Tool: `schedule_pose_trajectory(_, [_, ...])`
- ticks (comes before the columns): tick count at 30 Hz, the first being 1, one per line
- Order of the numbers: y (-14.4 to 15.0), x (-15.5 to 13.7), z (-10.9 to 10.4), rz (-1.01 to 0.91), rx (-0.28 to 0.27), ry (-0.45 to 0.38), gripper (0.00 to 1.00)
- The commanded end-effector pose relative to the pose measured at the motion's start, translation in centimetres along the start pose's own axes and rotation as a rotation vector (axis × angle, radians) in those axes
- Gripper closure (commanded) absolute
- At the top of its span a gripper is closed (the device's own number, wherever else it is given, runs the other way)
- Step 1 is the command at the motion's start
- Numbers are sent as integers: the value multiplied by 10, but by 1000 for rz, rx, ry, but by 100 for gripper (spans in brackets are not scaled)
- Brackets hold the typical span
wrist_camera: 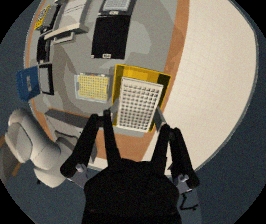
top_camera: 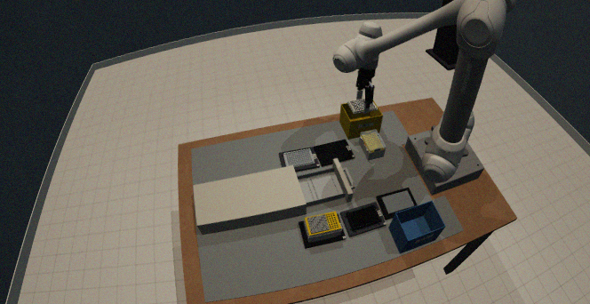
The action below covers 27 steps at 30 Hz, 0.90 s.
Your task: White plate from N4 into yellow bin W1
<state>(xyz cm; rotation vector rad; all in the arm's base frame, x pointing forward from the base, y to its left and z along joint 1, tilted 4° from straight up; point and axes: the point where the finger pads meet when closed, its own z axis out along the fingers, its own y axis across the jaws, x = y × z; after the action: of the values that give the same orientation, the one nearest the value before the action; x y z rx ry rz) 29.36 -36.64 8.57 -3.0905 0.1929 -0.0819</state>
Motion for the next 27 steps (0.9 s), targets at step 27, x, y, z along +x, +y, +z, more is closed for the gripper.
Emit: schedule_pose_trajectory(27, [0,0,19,0,0,0,90])
